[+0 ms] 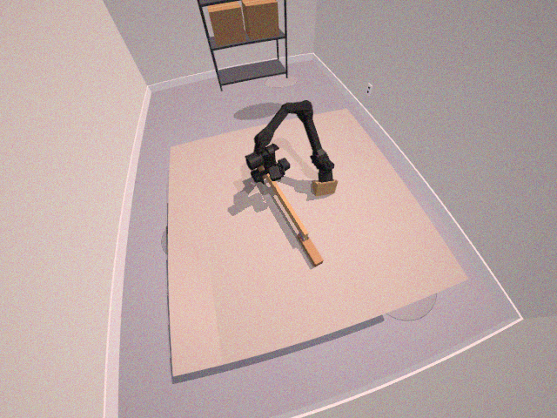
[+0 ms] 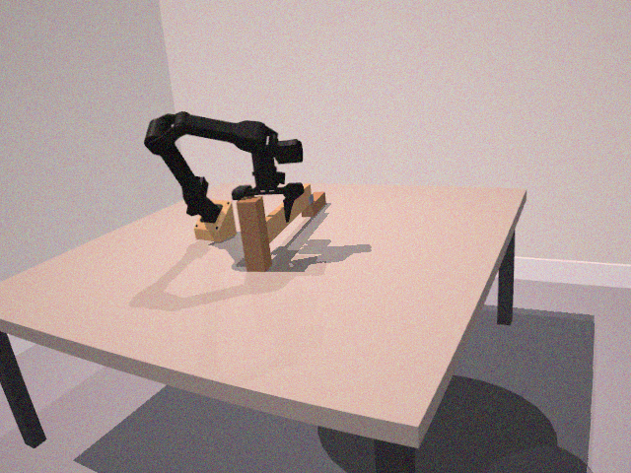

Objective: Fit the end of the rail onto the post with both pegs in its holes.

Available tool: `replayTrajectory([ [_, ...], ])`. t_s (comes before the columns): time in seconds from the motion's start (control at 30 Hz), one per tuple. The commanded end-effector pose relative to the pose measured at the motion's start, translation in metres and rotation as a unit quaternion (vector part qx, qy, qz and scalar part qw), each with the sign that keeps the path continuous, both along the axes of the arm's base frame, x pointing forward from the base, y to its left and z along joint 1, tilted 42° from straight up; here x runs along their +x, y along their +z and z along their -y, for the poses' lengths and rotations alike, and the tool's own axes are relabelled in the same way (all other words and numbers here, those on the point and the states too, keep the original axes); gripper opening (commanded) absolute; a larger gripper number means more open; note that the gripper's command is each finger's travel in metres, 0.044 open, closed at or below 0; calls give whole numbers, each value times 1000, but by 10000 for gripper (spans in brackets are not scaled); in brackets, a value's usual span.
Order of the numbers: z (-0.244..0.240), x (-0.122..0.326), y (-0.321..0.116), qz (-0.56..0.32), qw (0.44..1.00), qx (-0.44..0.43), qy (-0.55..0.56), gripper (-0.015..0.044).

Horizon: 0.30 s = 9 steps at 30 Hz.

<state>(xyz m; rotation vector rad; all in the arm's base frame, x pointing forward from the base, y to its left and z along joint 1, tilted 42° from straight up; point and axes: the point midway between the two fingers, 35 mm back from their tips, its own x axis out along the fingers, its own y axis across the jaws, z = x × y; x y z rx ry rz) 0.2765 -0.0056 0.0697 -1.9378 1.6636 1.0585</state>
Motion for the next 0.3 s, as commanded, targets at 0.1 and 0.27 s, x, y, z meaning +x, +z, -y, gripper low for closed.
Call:
replayTrajectory([
  [0.1,-4,0,1,4,1000,2,-5,440],
  [0.27,-4,0,1,4,1000,2,-5,440],
])
